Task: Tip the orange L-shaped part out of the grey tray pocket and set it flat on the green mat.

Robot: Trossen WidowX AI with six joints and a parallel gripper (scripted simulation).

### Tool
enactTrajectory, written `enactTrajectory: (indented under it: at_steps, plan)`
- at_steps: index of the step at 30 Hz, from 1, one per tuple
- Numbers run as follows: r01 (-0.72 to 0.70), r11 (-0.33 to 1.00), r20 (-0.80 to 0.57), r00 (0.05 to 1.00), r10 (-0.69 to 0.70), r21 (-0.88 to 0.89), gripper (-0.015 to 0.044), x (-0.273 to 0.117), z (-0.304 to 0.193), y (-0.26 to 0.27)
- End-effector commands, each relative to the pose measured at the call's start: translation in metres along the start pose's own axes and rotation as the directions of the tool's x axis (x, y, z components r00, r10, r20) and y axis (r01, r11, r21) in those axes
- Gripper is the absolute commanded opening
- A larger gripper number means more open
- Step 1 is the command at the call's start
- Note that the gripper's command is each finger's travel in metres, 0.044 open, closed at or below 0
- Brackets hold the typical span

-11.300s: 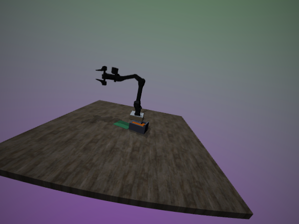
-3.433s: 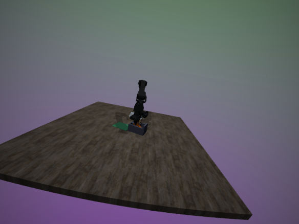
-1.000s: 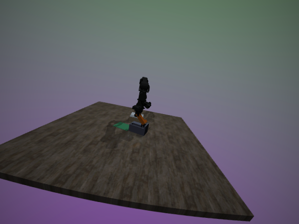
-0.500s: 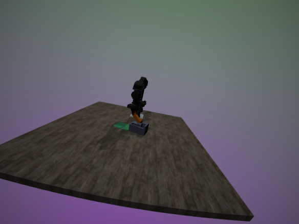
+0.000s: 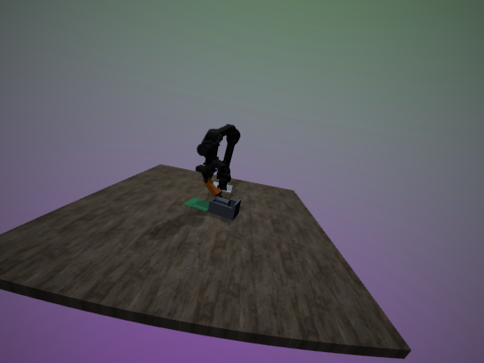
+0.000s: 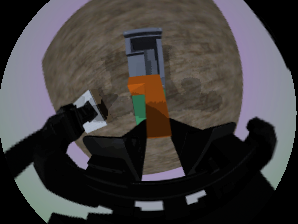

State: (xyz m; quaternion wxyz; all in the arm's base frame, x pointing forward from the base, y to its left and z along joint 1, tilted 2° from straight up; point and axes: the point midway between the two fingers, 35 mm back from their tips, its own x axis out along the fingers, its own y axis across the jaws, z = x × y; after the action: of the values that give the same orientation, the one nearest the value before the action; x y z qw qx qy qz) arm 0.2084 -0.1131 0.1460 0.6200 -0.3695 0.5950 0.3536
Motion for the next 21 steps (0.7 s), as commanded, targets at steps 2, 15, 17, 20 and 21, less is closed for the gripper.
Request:
enactTrajectory:
  at_steps: [2, 15, 17, 20, 21]
  plan:
    - [0.001, 1.000, 0.004, 1.000, 0.000, -0.006, 0.0000, 0.000, -0.016, 0.002]
    - [0.000, 1.000, 0.001, 1.000, 0.000, -0.006, 0.0000, 0.000, -0.058, 0.009]
    - [0.000, 1.000, 0.001, 1.000, 0.000, -0.006, 0.0000, 0.001, -0.058, 0.008]
    - [0.000, 1.000, 0.001, 1.000, 0.000, -0.006, 0.0000, 0.004, -0.058, 0.008]
    - [0.000, 1.000, 0.001, 1.000, 0.000, -0.006, 0.0000, 0.005, -0.058, 0.008]
